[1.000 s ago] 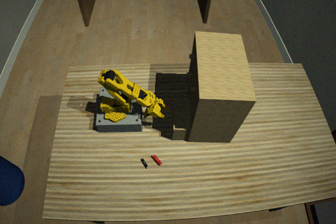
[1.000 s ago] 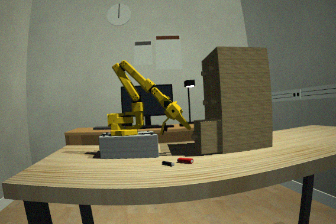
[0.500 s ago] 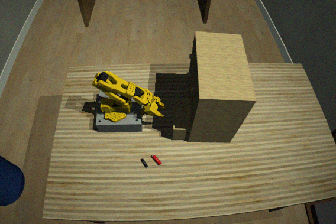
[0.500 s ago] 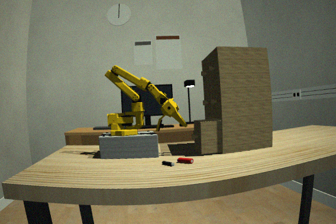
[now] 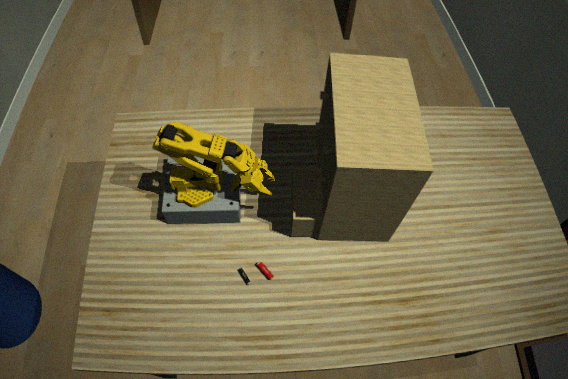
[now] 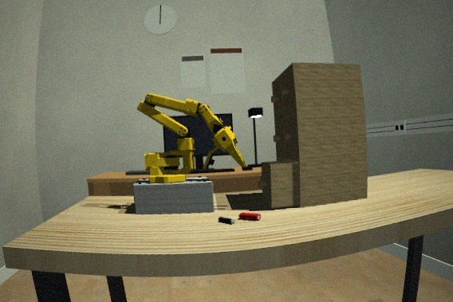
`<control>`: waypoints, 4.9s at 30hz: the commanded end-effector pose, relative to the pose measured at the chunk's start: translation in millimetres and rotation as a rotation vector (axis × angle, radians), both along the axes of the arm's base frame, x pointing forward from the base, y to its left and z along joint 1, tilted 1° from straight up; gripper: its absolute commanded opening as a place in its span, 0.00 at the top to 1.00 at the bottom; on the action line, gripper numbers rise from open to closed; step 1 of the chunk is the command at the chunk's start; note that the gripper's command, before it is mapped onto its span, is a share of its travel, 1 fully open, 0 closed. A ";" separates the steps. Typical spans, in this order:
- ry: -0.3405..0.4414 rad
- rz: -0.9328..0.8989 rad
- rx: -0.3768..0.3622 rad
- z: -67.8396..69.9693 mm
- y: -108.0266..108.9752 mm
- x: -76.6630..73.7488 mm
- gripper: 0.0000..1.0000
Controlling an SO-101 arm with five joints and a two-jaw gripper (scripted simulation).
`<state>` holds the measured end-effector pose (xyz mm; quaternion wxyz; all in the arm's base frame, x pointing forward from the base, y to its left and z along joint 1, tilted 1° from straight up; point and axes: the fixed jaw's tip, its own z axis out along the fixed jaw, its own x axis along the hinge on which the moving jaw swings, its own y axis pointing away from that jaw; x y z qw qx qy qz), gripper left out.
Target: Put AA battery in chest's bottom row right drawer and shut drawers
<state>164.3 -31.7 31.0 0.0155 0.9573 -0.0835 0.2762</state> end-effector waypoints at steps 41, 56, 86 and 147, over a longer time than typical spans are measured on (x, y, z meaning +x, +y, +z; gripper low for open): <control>0.043 -0.016 0.015 25.5 2.1 -16.8 0.79; 0.036 -0.103 0.065 25.1 1.7 -17.6 0.79; -0.017 -0.670 0.387 22.9 1.2 -21.7 0.79; -0.166 -1.862 1.073 22.3 4.4 -22.2 0.79</control>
